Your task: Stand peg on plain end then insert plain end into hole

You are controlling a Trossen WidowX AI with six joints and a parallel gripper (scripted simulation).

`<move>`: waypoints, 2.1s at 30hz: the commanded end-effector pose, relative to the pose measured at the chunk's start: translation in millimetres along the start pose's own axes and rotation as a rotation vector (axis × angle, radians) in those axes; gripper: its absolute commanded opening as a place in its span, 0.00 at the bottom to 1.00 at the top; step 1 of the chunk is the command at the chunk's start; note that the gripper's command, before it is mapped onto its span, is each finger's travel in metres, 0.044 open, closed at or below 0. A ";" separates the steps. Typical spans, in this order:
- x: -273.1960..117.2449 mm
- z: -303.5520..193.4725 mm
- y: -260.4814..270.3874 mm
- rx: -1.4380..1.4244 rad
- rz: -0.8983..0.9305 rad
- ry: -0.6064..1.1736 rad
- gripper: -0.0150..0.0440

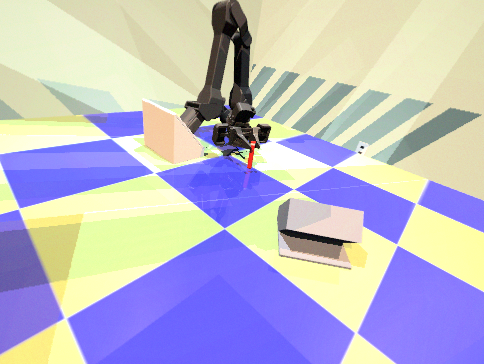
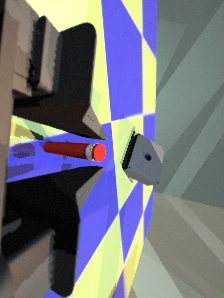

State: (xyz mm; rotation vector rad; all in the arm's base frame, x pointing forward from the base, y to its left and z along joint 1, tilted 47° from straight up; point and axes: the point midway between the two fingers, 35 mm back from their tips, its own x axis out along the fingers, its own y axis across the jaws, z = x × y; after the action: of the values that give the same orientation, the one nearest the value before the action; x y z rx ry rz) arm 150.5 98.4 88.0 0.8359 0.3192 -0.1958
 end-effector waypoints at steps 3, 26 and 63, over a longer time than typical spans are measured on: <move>0.1 0.0 -0.1 -0.001 0.000 0.000 0.47; 0.1 0.0 -0.1 -0.001 0.000 0.000 0.47; 17.7 18.4 -22.7 0.042 -0.274 0.059 1.00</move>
State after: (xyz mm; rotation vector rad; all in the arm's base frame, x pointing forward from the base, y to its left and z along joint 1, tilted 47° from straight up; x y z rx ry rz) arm 161.3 74.7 78.2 0.8287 0.4410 -0.3877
